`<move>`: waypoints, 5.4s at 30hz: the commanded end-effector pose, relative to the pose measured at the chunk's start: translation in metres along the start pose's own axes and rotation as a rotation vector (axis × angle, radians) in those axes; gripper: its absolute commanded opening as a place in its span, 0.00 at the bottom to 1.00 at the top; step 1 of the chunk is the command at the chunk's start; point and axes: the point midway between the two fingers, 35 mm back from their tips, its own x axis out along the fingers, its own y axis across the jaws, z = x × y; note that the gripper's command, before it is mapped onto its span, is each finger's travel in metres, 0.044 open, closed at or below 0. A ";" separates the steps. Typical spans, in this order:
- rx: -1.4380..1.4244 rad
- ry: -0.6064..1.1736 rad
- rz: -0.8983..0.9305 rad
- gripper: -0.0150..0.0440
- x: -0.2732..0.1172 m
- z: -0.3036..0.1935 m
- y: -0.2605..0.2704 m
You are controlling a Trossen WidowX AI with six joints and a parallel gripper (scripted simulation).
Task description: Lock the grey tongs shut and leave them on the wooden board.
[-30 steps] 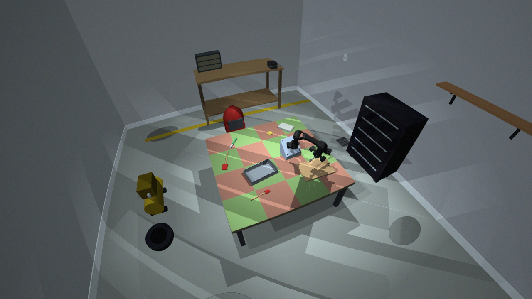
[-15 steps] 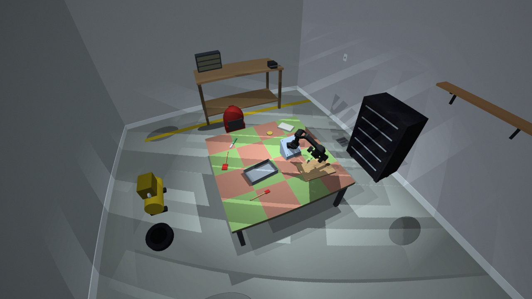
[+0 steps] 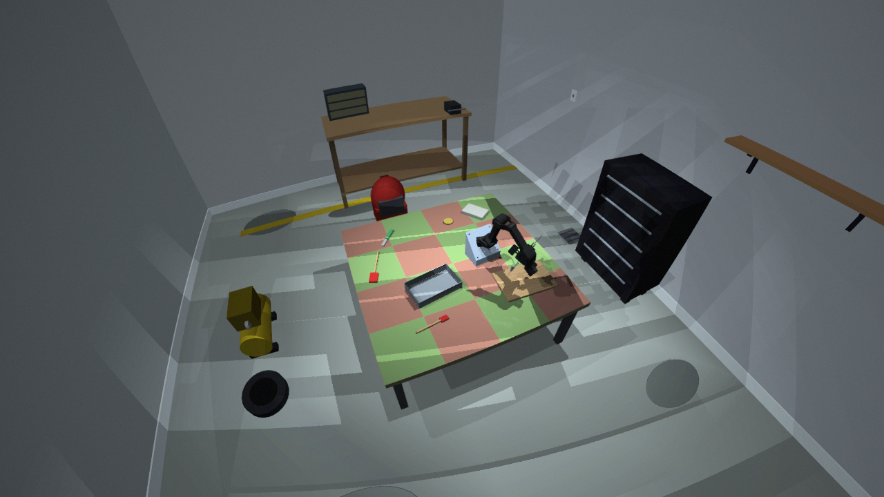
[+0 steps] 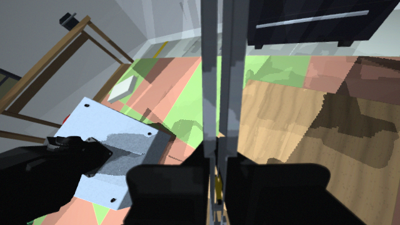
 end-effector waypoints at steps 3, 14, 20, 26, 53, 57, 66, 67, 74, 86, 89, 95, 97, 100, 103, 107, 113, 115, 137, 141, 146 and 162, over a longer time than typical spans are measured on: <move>-0.023 -0.129 -0.052 0.00 -0.005 0.004 -0.003; -0.075 -0.334 -0.244 0.00 -0.025 0.005 -0.017; -0.104 -0.413 -0.389 0.00 -0.041 0.003 -0.026; -0.122 -0.446 -0.483 0.00 -0.051 0.000 -0.032; -0.122 -0.446 -0.483 0.00 -0.051 0.000 -0.032; -0.122 -0.446 -0.483 0.00 -0.051 0.000 -0.032; -0.111 -0.423 -0.411 0.00 -0.043 0.003 -0.028; -0.106 -0.413 -0.386 0.00 -0.040 0.003 -0.026; -0.075 -0.317 -0.217 0.00 -0.022 0.007 -0.015; -0.027 -0.089 -0.023 0.00 -0.002 0.005 0.000; -0.016 -0.023 0.004 0.00 0.001 0.003 0.001; 0.006 0.110 0.029 0.00 0.004 0.001 0.002; 0.014 0.154 0.029 0.00 0.004 0.000 0.002; 0.026 0.221 0.023 0.00 0.004 -0.001 0.001; 0.038 0.285 0.007 0.00 0.003 -0.002 -0.001; 0.056 0.367 -0.028 0.00 0.001 -0.002 -0.005; 0.083 0.477 -0.107 0.00 -0.005 0.000 -0.012; 0.093 0.509 -0.140 0.00 -0.008 0.001 -0.015; 0.194 0.669 -0.512 0.00 -0.037 0.023 -0.041; 0.194 0.669 -0.512 0.00 -0.037 0.023 -0.041; 0.194 0.668 -0.511 0.00 -0.034 0.022 -0.043; 0.197 0.668 -0.508 0.00 -0.015 0.009 -0.055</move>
